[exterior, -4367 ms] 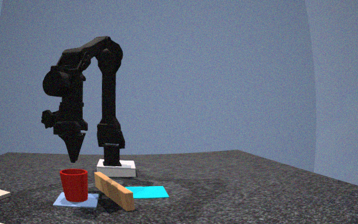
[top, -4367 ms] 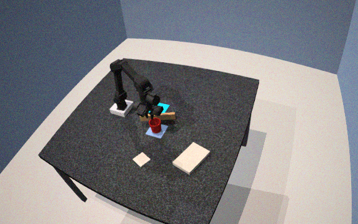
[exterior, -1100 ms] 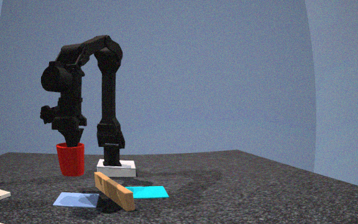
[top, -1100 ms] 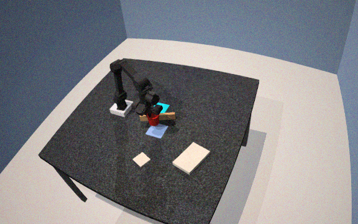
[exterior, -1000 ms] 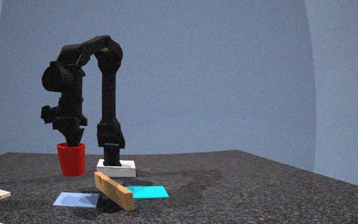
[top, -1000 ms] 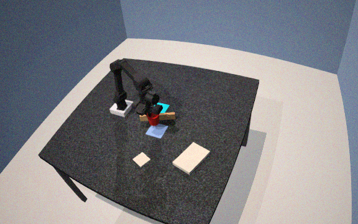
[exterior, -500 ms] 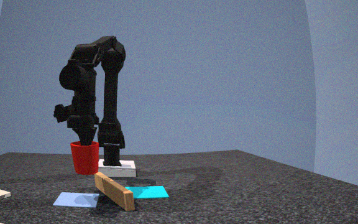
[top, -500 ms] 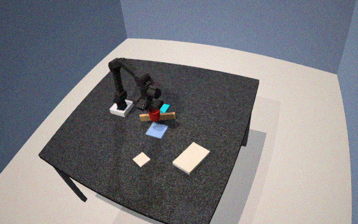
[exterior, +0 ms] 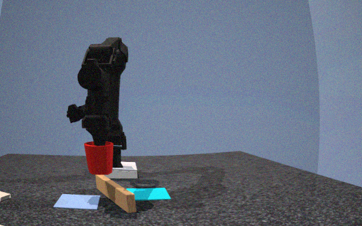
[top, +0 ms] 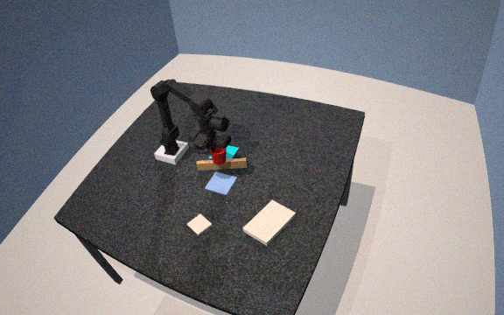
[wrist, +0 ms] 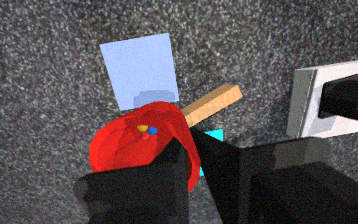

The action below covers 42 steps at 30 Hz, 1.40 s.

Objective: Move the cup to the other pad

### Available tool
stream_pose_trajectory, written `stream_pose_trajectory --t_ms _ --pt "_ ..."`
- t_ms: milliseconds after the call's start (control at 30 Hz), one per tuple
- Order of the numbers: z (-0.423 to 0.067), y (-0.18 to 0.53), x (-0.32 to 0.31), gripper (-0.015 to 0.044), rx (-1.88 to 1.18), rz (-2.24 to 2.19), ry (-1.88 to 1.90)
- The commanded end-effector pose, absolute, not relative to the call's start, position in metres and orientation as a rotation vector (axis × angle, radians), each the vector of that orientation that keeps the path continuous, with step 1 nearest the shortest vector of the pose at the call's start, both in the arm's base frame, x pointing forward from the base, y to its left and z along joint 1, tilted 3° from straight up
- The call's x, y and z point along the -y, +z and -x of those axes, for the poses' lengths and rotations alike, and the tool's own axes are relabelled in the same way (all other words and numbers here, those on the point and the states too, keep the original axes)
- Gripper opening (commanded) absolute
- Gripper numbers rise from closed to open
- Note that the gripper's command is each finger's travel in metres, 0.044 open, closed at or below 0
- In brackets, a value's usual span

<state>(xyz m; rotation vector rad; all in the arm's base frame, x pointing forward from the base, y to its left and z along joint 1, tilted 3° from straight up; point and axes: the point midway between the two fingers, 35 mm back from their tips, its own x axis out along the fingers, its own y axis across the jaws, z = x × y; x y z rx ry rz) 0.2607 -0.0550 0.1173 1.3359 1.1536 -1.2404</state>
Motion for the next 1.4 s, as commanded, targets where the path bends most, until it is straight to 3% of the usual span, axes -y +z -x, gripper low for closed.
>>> stream_pose_trajectory --t_ms 0,1367 --pt "-0.258 0.117 0.047 0.0 -1.159 -1.34 -1.242" --pt "-0.237 0.121 -0.028 0.0 -1.165 -1.344 -1.24"
